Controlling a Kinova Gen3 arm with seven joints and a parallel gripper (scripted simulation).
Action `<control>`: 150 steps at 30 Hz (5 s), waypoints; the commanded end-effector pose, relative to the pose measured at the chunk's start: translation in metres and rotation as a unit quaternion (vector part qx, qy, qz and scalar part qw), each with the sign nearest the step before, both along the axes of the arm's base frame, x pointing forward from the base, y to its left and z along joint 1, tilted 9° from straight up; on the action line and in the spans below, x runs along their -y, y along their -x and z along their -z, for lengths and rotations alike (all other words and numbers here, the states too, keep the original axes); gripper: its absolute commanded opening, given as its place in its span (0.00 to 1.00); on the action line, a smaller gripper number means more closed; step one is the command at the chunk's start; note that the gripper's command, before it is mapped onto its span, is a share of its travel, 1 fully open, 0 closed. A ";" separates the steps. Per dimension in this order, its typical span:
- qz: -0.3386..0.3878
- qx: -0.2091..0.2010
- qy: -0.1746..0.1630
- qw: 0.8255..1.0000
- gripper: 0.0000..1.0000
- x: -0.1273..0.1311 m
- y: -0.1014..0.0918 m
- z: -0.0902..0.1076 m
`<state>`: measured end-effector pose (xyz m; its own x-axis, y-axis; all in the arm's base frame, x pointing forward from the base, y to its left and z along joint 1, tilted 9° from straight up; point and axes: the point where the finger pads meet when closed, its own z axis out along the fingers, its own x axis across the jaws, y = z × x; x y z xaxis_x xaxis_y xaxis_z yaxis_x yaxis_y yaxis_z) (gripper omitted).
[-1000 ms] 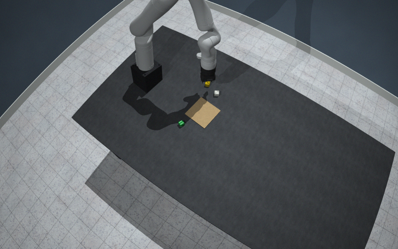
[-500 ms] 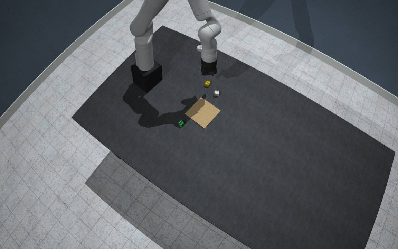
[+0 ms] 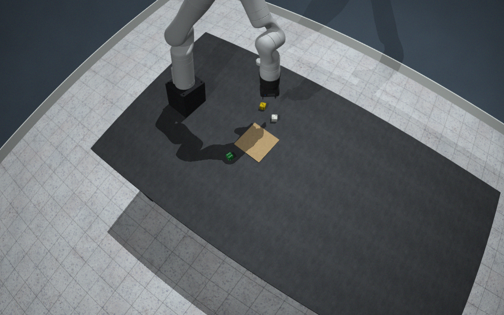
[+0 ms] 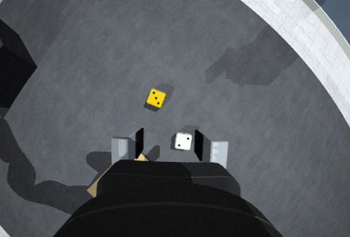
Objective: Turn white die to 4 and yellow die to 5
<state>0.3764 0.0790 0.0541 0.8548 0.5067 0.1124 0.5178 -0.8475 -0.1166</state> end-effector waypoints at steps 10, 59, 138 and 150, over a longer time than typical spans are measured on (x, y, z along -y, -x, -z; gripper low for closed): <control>0.050 -0.008 0.002 0.999 1.00 0.007 -0.035 0.007; 0.607 -0.104 -0.020 0.787 1.00 -0.009 -0.034 0.048; 0.733 -0.114 -0.023 0.670 0.79 -0.004 -0.036 0.071; 0.733 -0.114 -0.023 0.670 0.79 -0.007 -0.037 0.086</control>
<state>0.4144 0.0875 -0.0276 0.4324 -0.8938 -0.1189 -0.9008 -0.4224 -0.1006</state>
